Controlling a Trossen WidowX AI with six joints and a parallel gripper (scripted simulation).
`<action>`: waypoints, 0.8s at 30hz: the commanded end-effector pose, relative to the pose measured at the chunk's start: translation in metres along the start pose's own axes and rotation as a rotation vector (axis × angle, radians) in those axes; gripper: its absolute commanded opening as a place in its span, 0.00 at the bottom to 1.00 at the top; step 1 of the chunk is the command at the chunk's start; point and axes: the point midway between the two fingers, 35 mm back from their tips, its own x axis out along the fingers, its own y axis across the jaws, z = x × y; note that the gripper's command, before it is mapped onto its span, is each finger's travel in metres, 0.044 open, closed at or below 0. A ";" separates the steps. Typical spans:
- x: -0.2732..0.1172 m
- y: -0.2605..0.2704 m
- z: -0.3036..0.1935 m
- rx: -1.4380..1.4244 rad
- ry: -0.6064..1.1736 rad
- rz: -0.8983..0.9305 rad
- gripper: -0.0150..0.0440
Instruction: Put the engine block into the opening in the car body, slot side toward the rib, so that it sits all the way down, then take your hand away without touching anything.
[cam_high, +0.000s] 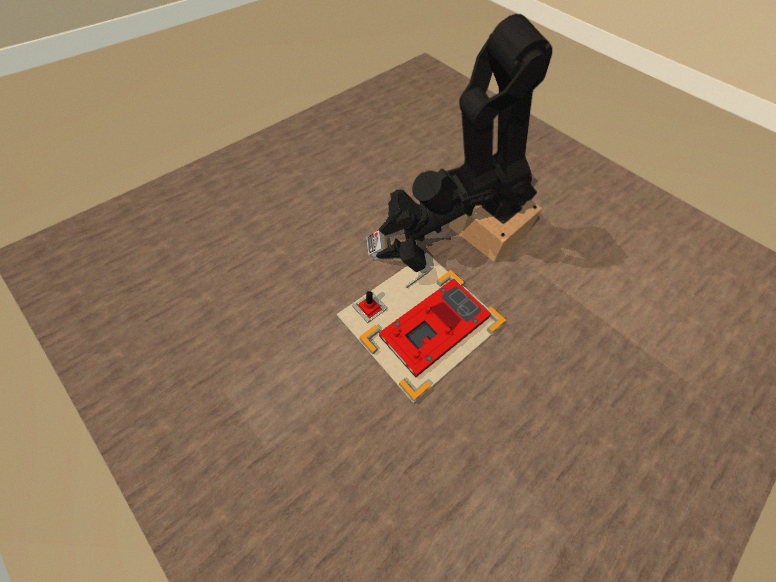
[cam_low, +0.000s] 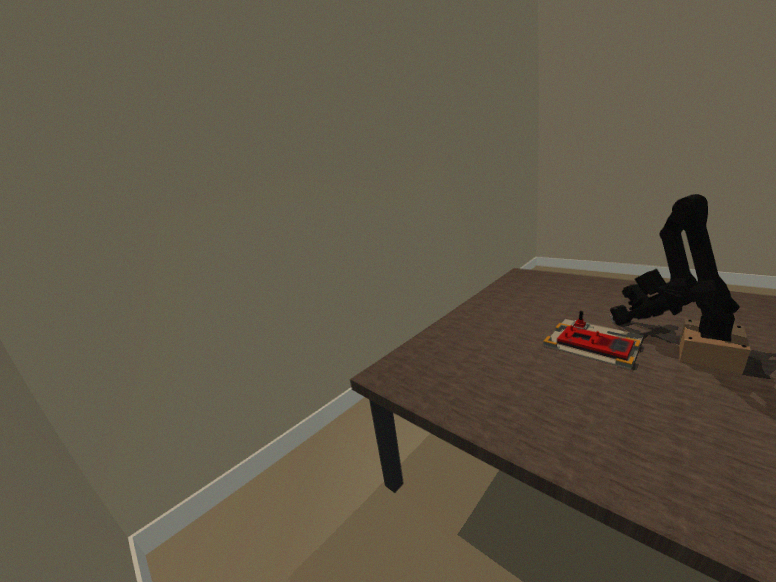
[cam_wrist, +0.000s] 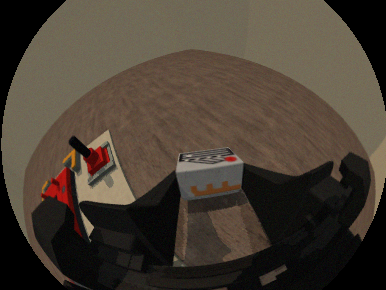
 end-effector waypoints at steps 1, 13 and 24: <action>0.000 0.000 0.000 0.000 0.002 0.000 0.83; -0.002 0.000 0.000 0.000 0.008 -0.001 1.00; -0.028 0.002 0.008 0.001 0.046 -0.012 1.00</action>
